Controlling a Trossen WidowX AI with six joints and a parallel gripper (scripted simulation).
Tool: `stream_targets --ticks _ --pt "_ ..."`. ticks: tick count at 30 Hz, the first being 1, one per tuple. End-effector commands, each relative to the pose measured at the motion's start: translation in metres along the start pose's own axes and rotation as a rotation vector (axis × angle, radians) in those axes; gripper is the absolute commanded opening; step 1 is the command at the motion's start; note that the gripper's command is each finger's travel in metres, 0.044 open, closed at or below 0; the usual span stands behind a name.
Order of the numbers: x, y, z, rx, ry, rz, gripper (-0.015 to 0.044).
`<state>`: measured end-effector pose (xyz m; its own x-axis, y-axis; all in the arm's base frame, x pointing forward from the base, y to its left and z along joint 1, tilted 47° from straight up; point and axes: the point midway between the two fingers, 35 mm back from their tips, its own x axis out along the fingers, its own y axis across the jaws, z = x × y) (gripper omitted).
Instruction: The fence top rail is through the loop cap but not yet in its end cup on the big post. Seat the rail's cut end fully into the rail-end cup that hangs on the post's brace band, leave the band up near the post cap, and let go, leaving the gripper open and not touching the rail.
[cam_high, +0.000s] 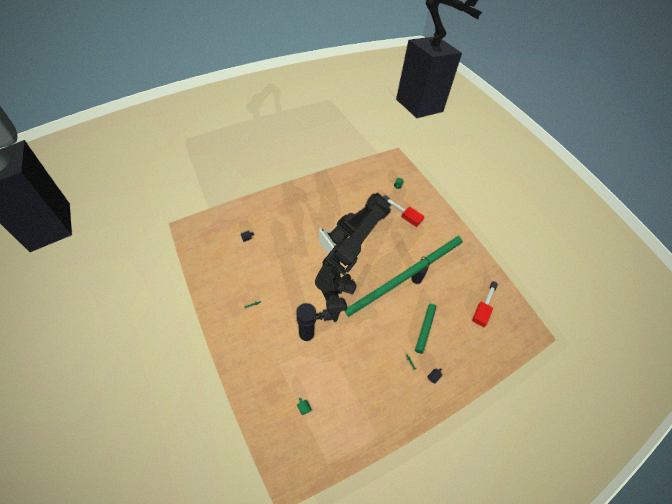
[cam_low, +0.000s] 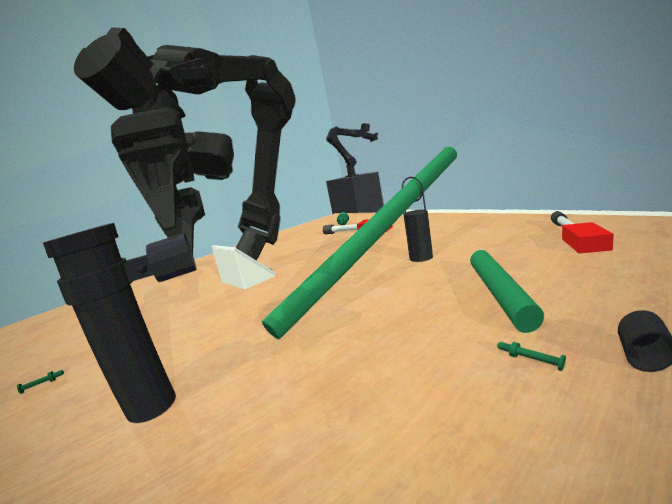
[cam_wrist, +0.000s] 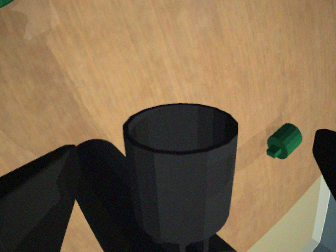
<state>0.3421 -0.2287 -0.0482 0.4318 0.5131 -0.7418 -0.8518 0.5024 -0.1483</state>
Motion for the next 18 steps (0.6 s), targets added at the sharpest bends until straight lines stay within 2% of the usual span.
stream_targets --ticks 1,18 --pt "0.011 0.004 -0.001 0.014 -0.008 0.01 0.044" --pt "0.039 0.005 0.001 0.013 -0.011 0.009 0.044"
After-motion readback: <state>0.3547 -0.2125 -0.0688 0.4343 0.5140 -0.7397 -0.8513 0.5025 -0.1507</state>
